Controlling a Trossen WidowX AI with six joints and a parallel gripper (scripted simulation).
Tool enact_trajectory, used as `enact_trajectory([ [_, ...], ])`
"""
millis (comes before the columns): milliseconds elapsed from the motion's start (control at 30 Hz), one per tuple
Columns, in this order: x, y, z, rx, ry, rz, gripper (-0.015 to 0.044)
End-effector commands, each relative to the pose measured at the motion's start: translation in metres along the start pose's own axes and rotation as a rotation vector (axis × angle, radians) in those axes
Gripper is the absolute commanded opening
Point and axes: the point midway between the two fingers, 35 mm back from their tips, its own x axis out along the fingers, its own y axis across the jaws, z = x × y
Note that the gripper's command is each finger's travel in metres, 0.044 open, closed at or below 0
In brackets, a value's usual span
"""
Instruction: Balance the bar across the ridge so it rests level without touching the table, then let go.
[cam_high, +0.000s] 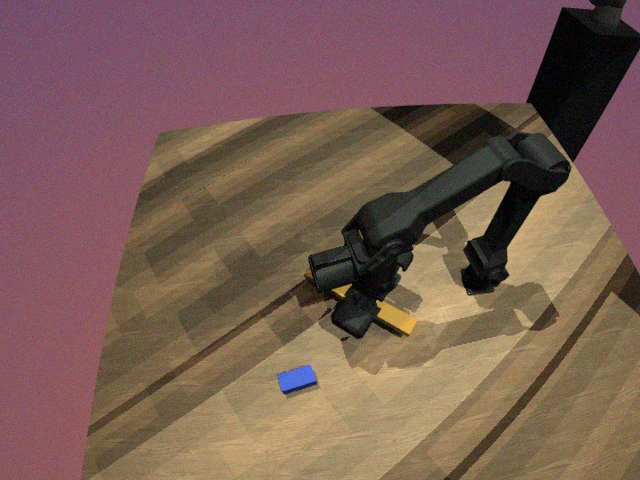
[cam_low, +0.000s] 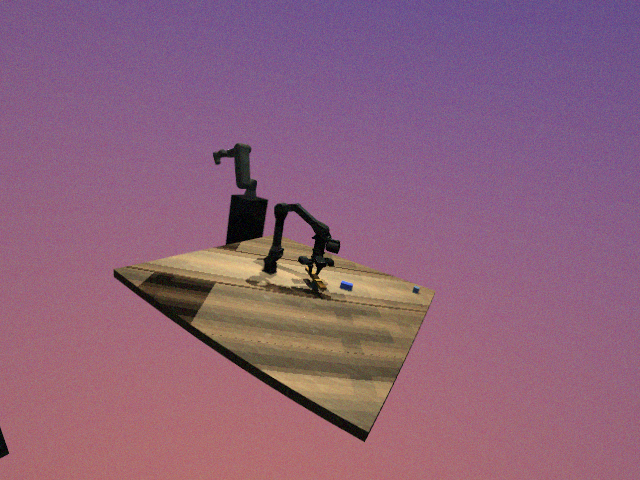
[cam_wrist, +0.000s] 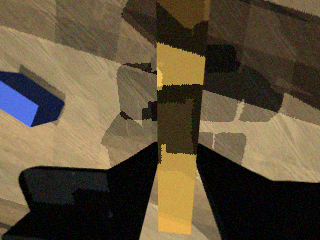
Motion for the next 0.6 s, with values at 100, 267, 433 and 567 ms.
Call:
enact_trajectory([
  [100, 0.0005, 0.0007, 0.0, -0.002, 0.001, 0.004, 0.0],
  [267, 0.0009, 0.0007, 0.0, -0.002, 0.001, 0.004, 0.0],
  [433, 0.0013, 0.0007, 0.0, -0.002, 0.001, 0.004, 0.0],
  [567, 0.0017, 0.0007, 0.0, -0.002, 0.001, 0.004, 0.0],
])
